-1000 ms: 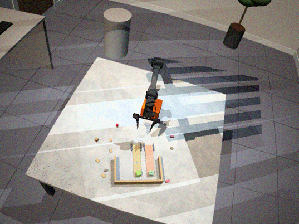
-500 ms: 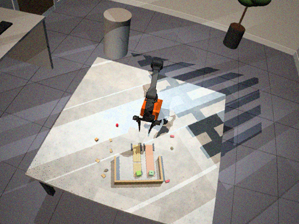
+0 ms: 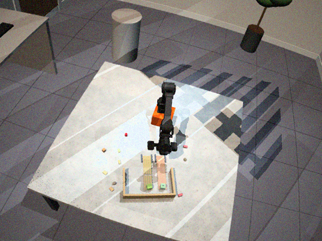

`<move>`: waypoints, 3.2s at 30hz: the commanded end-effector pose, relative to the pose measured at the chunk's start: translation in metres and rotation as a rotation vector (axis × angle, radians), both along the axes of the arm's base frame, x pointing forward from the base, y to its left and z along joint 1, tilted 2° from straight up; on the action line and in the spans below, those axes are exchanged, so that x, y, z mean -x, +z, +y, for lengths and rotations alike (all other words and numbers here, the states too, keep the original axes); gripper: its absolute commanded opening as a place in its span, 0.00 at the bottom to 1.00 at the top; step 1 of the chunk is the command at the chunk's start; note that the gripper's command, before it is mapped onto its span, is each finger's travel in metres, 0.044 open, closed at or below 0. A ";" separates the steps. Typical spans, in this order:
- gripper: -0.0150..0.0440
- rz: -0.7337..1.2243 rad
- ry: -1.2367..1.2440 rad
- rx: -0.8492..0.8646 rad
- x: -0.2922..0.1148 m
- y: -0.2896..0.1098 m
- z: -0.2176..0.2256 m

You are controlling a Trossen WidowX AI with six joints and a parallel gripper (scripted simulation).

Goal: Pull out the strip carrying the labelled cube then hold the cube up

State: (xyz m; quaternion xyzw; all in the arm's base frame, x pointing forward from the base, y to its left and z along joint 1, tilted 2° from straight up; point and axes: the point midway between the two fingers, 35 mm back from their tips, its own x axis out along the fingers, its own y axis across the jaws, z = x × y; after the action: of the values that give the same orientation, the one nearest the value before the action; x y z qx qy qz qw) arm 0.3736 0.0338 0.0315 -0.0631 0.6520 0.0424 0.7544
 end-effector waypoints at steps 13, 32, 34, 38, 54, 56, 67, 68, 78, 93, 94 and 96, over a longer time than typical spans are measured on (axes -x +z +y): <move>0.25 0.139 0.033 0.004 0.001 -0.028 0.008; 0.25 0.139 0.033 0.004 0.002 -0.060 0.009; 0.25 0.139 0.033 0.004 0.003 -0.063 0.009; 0.25 0.139 0.033 0.004 0.003 -0.070 0.009; 0.25 0.139 0.033 0.004 0.006 -0.087 0.009; 0.25 0.139 0.033 0.004 0.006 -0.087 0.009; 0.25 0.139 0.033 0.004 0.006 -0.087 0.009; 0.25 0.139 0.033 0.004 0.006 -0.087 0.009; 0.25 0.139 0.033 0.004 0.006 -0.088 0.009; 0.25 0.139 0.033 0.004 0.005 -0.089 0.009; 0.25 0.139 0.033 0.004 0.005 -0.089 0.009; 0.25 0.139 0.033 0.004 0.005 -0.090 0.009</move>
State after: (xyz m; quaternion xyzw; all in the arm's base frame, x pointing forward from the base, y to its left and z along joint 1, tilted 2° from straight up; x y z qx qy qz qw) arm 0.3674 0.0418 -0.0565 -0.0735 0.7031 0.0551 0.7051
